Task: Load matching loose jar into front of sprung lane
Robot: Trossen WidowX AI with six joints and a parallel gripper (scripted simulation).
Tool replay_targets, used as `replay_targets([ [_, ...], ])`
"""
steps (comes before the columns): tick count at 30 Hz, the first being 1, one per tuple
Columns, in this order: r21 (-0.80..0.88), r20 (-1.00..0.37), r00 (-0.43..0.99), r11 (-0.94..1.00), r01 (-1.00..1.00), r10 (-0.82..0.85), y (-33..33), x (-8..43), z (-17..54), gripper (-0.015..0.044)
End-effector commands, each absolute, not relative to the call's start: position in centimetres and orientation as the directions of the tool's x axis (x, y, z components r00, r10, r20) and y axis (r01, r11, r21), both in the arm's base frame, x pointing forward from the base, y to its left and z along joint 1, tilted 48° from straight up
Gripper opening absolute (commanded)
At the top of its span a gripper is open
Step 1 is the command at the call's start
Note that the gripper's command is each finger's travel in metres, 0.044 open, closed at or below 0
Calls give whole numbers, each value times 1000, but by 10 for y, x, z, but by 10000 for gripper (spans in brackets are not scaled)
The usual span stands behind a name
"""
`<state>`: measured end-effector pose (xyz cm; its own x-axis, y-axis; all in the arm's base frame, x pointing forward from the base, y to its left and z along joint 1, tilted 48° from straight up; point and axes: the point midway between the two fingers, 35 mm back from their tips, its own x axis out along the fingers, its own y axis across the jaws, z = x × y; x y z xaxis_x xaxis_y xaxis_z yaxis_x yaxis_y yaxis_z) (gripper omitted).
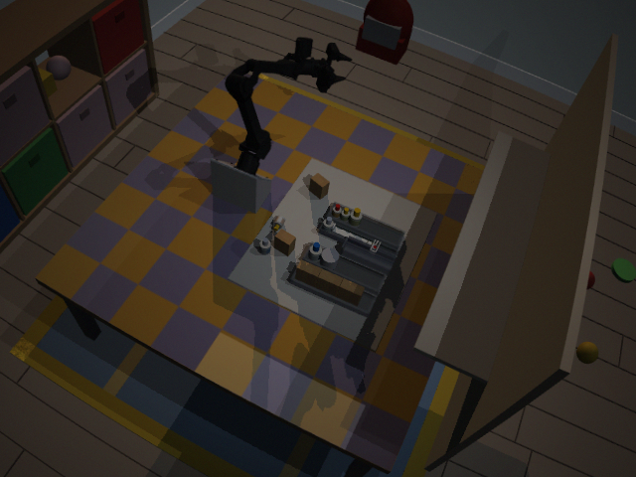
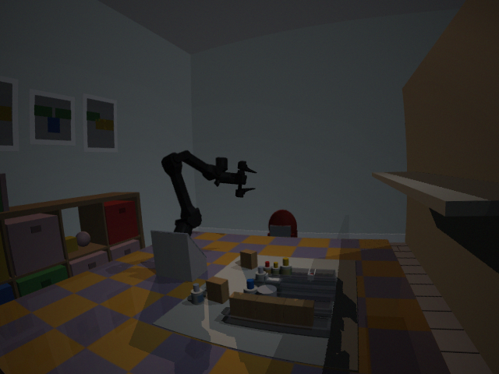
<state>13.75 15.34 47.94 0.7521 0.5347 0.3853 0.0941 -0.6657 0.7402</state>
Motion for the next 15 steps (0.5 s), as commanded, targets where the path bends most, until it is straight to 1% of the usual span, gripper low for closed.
replay_targets([
  [1,746,380,757,-660,88,531,154,139,478,426],
  [2,765,364,773,-640,71,520,154,144,473,440],
  [3,795,337,796,-605,46,503,156,151,466,440],
  [7,920,235,843,-390,-33,483,173,180,441,440],
  [10,976,156,870,-211,-61,467,184,203,420,440],
  [13,997,39,901,39,-62,433,192,236,389,440],
  [15,978,-47,915,207,-40,400,192,259,364,440],
])
